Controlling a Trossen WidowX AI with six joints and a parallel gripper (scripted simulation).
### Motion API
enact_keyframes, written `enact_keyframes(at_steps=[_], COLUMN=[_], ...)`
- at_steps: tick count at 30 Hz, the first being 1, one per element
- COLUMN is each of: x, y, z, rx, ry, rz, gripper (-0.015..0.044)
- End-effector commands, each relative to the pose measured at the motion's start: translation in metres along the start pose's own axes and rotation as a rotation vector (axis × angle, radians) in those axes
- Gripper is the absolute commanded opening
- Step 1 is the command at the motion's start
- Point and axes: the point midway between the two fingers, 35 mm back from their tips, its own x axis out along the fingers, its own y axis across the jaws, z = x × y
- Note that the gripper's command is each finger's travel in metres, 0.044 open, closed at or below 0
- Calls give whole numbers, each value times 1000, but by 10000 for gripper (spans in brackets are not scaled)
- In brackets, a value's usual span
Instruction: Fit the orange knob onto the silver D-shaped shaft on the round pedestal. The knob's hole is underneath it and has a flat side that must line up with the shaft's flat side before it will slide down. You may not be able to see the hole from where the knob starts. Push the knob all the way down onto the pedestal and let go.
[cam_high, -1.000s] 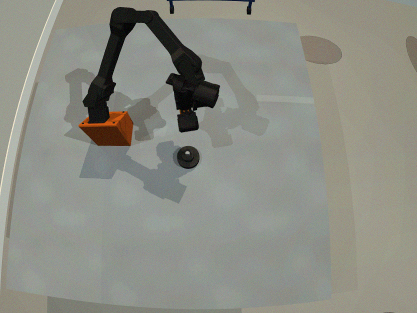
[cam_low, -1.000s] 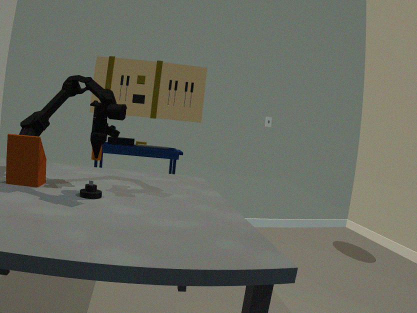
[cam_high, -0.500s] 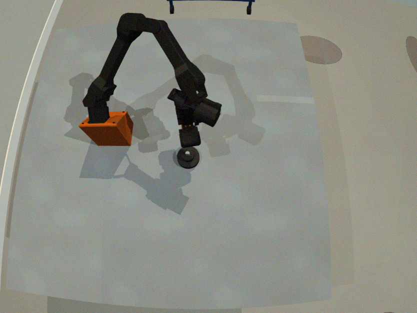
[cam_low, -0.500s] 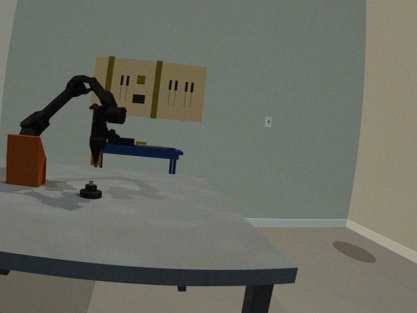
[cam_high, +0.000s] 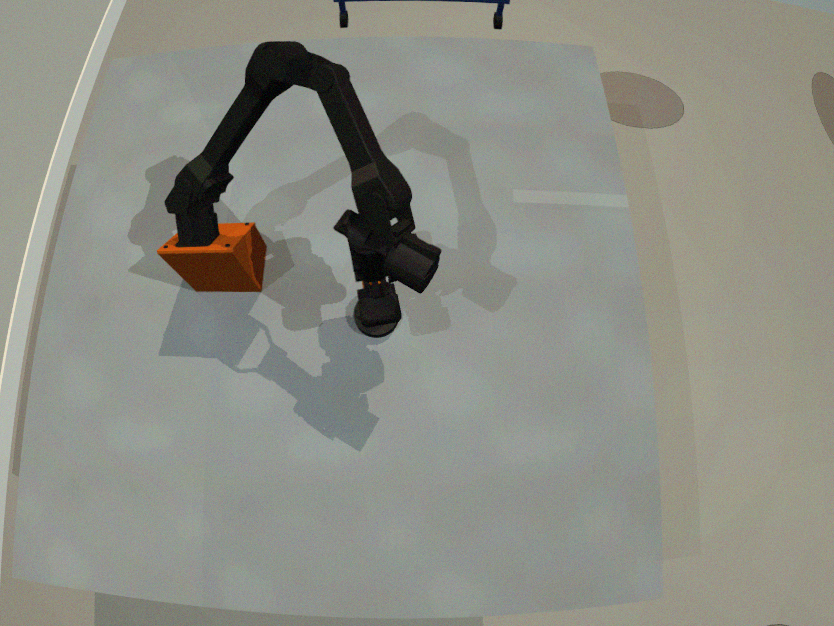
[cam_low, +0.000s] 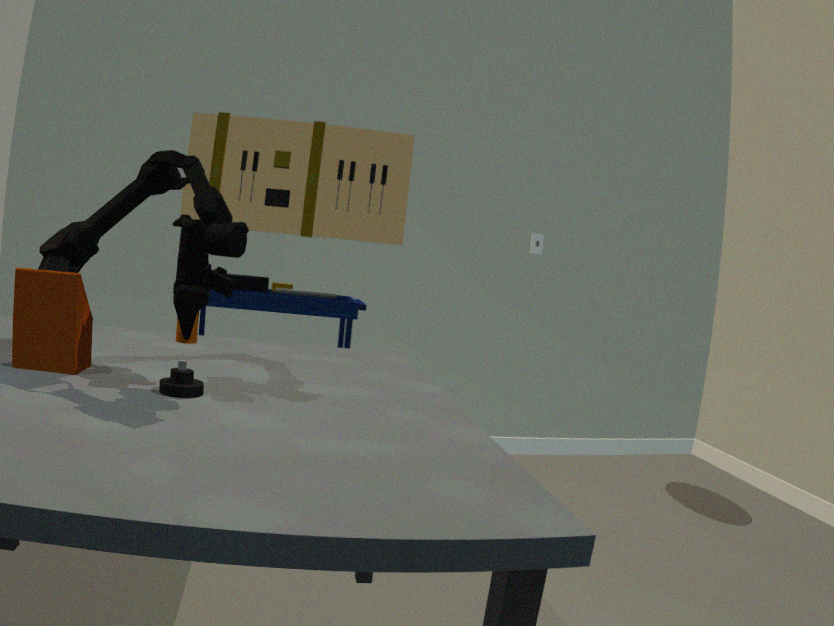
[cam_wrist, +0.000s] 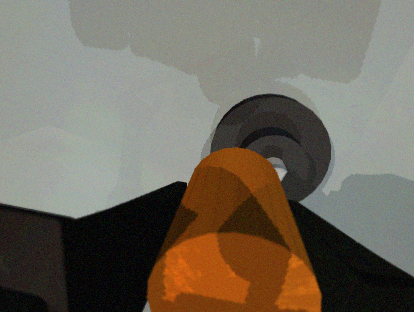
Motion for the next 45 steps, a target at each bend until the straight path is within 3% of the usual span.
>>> enact_keyframes(at_steps=[1, 12, 45], x=[2, 6, 6], y=[-14, -23, -27], z=[-2, -6, -5], rx=[-8, -71, -955], ry=[-9, -9, -6], rz=[-8, -7, -11], gripper=[0, 0, 0])
